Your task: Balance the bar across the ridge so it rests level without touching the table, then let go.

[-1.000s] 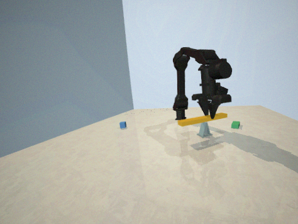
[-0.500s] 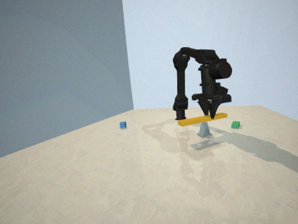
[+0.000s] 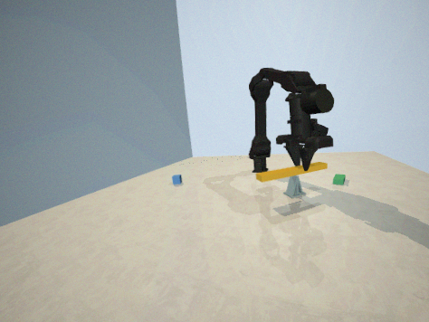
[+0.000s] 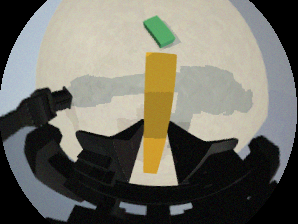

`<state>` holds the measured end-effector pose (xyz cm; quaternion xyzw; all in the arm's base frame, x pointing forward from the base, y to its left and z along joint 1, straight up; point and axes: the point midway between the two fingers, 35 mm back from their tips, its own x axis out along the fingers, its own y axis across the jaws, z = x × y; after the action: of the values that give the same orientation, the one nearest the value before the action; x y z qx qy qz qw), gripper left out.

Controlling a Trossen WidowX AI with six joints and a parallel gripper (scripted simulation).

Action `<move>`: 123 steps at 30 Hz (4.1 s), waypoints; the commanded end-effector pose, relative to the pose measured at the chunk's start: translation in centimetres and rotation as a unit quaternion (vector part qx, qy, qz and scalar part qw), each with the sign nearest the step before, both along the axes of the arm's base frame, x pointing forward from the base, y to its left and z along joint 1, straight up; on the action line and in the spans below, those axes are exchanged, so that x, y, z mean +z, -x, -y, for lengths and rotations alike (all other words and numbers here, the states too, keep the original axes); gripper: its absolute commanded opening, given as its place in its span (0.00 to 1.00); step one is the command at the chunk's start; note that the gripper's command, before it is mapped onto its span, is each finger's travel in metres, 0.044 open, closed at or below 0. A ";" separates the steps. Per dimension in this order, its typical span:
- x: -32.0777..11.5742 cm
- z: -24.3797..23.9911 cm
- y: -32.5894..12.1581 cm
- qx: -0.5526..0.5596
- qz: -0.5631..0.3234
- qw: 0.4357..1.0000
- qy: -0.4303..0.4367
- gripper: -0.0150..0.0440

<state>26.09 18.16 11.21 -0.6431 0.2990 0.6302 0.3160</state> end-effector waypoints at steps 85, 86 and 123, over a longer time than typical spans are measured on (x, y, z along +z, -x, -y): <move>0.0 0.0 0.0 0.000 0.000 1.000 0.000 0.55; 0.0 0.0 0.0 0.000 0.000 1.000 0.000 0.55; 8.4 0.0 0.0 0.000 0.000 1.000 0.000 1.00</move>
<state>26.28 18.29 16.10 -0.6420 0.3010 0.6316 0.3136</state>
